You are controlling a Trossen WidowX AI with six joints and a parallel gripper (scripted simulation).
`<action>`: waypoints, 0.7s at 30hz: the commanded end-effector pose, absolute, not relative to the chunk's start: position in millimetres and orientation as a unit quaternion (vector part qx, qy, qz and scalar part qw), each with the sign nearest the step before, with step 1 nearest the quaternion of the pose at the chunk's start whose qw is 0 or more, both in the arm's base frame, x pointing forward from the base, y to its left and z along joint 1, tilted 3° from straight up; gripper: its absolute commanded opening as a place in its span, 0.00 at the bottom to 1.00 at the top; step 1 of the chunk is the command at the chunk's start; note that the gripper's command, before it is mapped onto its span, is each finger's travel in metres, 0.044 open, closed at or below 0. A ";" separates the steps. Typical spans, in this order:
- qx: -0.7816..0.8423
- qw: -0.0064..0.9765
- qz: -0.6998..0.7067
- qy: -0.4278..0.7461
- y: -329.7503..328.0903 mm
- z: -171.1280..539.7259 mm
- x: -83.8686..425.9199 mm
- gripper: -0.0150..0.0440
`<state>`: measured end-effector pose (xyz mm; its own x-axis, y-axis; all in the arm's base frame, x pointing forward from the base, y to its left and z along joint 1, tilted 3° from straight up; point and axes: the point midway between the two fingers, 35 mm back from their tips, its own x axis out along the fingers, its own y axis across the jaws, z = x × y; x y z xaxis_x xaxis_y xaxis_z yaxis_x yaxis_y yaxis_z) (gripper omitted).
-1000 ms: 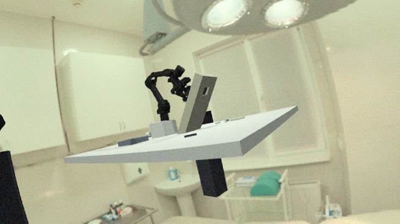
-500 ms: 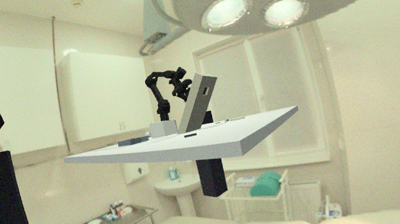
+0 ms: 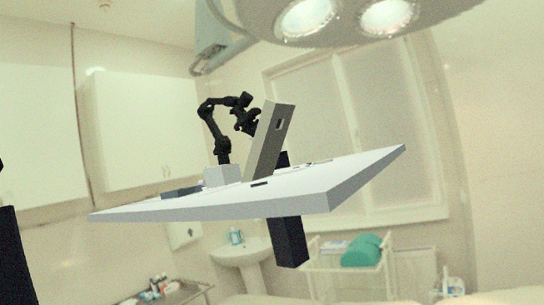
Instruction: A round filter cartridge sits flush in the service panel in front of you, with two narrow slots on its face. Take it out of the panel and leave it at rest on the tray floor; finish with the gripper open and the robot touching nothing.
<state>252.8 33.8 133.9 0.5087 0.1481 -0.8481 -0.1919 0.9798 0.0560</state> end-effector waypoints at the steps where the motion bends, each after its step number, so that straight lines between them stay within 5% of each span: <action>1: -0.022 0.868 0.099 0.486 34.1 136.0 253.8 0.35; 3: -0.022 0.868 0.098 0.486 34.4 141.5 257.5 0.26; 21: -0.023 0.868 0.098 0.486 27.6 201.0 247.1 0.25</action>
